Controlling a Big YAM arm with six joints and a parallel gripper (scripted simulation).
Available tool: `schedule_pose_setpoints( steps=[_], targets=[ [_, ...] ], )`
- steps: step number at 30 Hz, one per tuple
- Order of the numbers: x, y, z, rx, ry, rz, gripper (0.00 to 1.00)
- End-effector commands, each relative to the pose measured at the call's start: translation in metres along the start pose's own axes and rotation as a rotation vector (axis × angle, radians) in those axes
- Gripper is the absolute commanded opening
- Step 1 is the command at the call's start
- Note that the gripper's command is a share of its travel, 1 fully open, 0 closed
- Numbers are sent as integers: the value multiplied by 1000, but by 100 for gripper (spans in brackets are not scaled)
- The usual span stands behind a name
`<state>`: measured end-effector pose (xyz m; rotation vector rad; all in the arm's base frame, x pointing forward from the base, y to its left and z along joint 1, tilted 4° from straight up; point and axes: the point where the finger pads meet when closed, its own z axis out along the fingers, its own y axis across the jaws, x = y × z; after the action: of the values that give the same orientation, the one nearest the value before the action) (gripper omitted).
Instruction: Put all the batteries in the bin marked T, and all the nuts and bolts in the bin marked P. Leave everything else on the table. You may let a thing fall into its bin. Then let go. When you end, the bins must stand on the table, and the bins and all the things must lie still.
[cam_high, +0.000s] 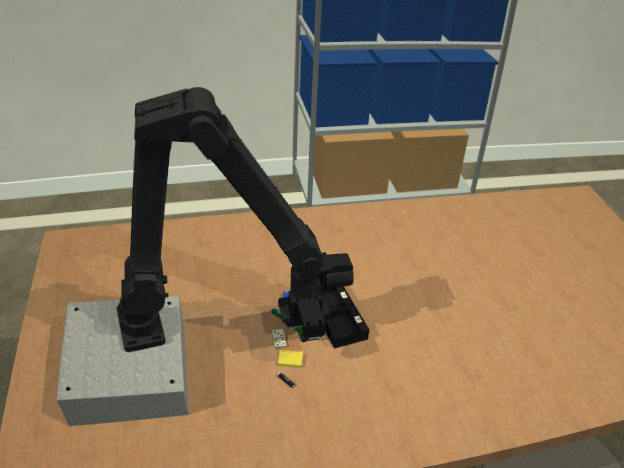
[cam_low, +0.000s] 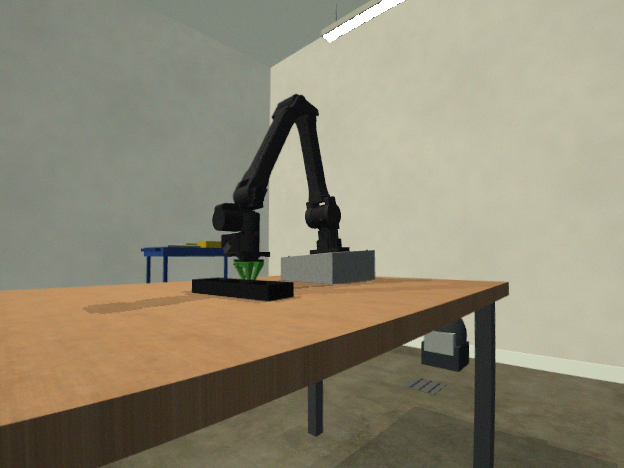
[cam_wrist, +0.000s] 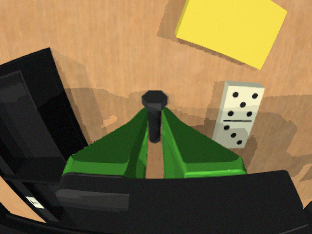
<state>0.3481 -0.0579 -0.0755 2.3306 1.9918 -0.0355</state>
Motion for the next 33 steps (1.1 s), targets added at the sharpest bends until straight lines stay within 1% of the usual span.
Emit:
schedule_pose_setpoints(
  steps=[1,26,27,31,33],
  targets=[
    [-4,-2,1,-9,-5,-5,9],
    [-4,-1,-1,-17,-4,-5,9],
    [-3,-4,-9,-7,-4,-6,9],
    [0,-4,-23,-8,-4,-7,9],
    [2,5,-33,-25,-3,-6,9]
  ],
)
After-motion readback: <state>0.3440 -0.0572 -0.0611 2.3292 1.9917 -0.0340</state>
